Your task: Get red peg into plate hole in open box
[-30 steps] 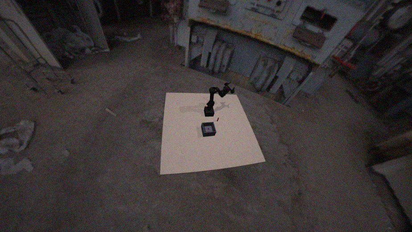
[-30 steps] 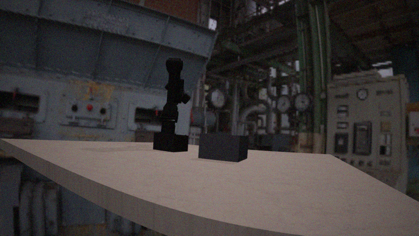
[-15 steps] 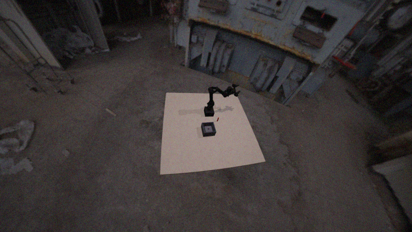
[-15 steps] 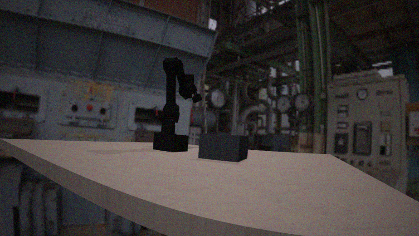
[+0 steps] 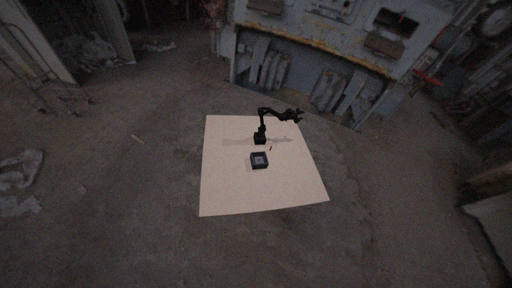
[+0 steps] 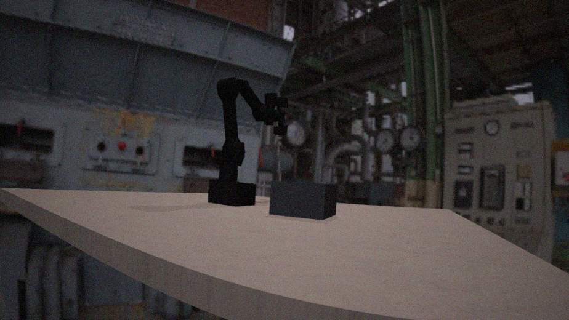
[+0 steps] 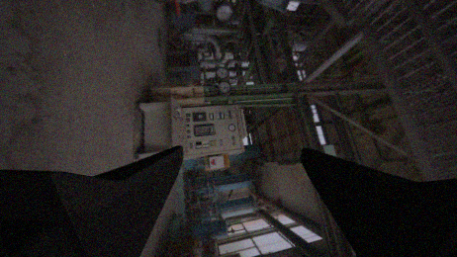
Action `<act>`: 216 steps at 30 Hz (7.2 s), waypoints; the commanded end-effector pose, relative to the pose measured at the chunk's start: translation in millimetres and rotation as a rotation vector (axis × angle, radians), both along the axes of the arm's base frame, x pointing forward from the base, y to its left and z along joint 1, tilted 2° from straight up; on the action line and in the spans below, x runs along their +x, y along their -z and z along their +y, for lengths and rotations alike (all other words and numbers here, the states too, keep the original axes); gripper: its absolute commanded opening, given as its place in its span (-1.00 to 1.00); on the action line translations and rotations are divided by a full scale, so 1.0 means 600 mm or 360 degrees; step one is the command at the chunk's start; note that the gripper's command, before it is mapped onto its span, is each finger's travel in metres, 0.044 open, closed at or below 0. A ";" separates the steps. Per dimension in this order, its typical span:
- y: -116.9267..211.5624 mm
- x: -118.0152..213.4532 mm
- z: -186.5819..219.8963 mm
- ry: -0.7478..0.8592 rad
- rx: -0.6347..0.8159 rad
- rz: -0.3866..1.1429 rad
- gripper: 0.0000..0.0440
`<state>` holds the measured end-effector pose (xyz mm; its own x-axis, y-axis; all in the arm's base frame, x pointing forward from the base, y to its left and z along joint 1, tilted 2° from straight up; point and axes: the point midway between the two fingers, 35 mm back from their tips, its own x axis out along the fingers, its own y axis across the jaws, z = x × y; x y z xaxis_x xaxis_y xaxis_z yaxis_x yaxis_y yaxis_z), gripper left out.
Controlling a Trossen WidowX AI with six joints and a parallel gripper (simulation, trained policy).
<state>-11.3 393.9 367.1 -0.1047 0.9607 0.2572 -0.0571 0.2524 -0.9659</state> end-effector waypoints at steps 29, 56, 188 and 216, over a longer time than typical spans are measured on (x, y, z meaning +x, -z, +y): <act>0.003 0.297 -0.080 0.0592 -0.0149 0.1647 1.00; 0.179 0.408 -0.197 0.1245 0.0035 0.2992 1.00; 0.429 0.504 -0.586 0.3056 0.2170 0.4089 -1.00; 0.500 0.577 -0.694 0.3097 0.2423 0.4202 -0.95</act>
<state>332.9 -21.3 76.1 0.2004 -0.1263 -0.9715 0.8521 0.5119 0.1093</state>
